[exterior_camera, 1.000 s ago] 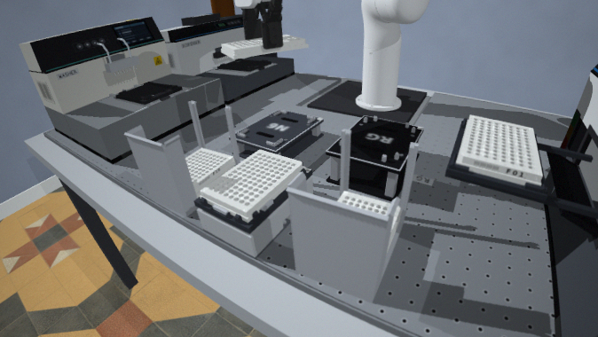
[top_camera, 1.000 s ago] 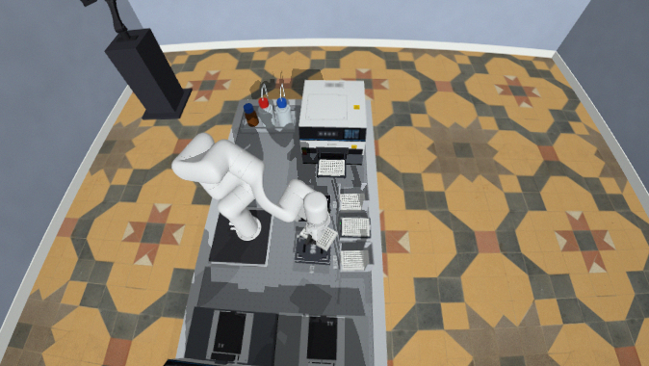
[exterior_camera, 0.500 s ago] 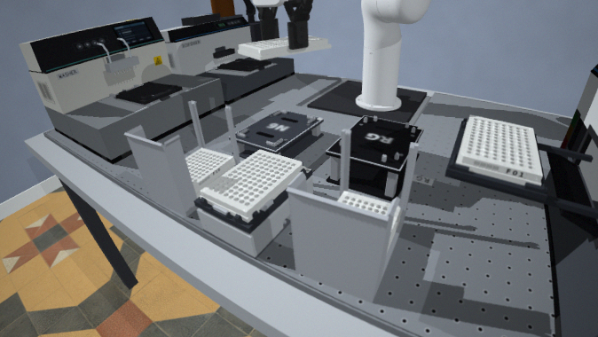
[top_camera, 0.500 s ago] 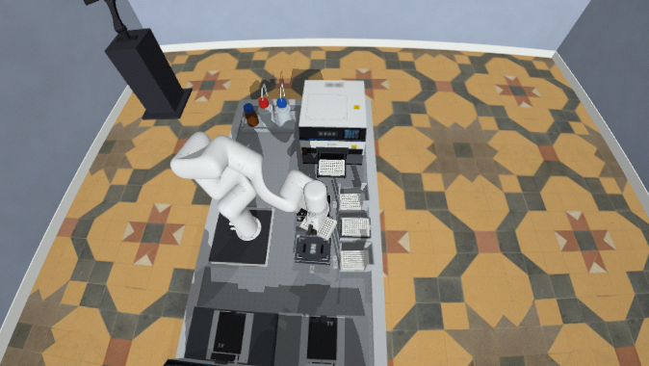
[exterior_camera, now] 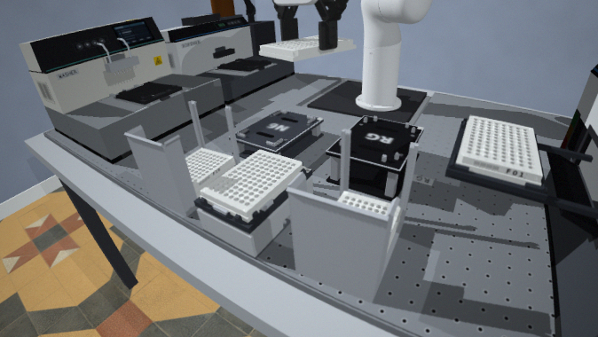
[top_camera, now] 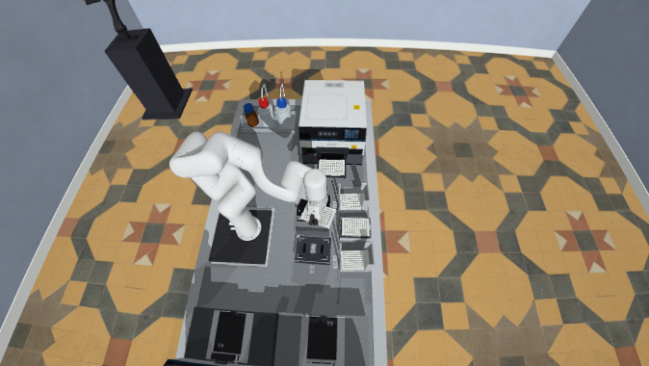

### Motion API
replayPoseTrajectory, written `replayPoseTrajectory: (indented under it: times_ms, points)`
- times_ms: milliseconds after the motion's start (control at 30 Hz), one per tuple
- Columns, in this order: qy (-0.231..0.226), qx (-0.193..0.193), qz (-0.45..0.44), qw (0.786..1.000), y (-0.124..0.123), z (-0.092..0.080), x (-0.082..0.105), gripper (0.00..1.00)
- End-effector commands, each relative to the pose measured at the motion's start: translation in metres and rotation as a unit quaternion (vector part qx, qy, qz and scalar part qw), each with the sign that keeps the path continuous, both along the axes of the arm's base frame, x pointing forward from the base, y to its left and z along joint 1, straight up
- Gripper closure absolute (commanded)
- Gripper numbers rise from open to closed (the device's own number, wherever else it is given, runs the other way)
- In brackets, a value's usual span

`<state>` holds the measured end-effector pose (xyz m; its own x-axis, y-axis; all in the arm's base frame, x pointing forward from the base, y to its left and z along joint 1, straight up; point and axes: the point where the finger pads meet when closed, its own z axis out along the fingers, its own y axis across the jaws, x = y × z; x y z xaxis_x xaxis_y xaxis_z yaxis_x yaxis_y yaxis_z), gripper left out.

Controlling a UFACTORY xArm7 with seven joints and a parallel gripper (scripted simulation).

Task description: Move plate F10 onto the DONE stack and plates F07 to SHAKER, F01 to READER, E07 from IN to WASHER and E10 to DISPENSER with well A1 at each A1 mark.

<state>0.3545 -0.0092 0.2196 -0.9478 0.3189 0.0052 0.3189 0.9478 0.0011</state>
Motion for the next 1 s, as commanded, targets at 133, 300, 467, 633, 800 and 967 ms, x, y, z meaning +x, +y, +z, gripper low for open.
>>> replayPoseTrajectory:
  times_ms: [133, 300, 467, 633, 800, 967]
  points:
    - [-0.002, 0.0, 0.03, 1.0, 0.02, 0.001, -0.001, 1.0]
    - [-0.002, 0.0, 0.059, 0.998, 0.037, 0.001, -0.003, 1.0]
    - [-0.002, 0.0, 0.079, 0.997, 0.053, 0.002, -0.004, 1.0]
    - [-0.002, 0.0, 0.079, 0.997, 0.062, 0.002, -0.005, 1.0]
    - [-0.002, 0.001, 0.108, 0.994, 0.076, 0.002, -0.013, 1.0]
    - [-0.002, 0.001, 0.137, 0.991, 0.091, 0.002, -0.021, 1.0]
